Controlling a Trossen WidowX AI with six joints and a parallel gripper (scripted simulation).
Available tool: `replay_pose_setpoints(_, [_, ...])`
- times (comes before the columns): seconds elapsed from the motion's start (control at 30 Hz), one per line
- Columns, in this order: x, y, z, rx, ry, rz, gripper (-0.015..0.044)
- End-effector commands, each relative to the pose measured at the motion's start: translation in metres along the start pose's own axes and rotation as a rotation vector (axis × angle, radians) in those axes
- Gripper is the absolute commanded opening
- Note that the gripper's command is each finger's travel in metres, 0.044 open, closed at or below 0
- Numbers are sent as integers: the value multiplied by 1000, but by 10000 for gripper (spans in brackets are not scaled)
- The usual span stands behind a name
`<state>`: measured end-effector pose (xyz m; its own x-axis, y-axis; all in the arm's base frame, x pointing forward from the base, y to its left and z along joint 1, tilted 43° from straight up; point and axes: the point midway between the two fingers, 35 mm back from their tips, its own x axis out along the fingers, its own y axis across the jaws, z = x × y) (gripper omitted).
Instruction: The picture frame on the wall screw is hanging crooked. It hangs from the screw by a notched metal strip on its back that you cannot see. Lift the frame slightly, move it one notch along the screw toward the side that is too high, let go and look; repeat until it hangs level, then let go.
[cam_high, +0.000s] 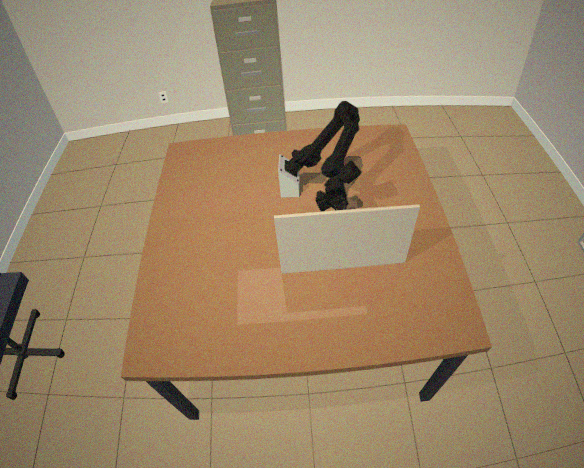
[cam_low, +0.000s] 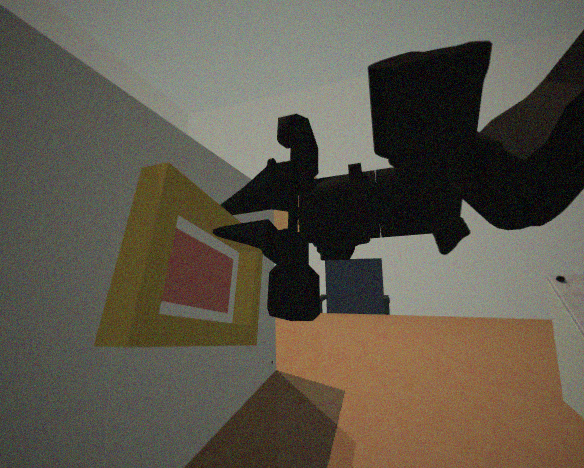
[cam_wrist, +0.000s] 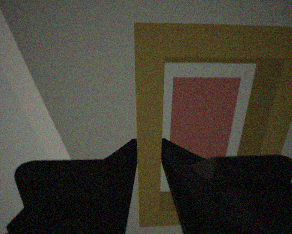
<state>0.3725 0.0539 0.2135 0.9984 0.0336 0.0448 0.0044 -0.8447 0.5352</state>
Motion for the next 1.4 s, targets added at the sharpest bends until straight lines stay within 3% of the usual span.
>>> replay_pose_setpoints(0.0, [0,-1,0,1,1,2,0])
replay_pose_setpoints(1.37, [2,-6,2,-2,-8,25,0])
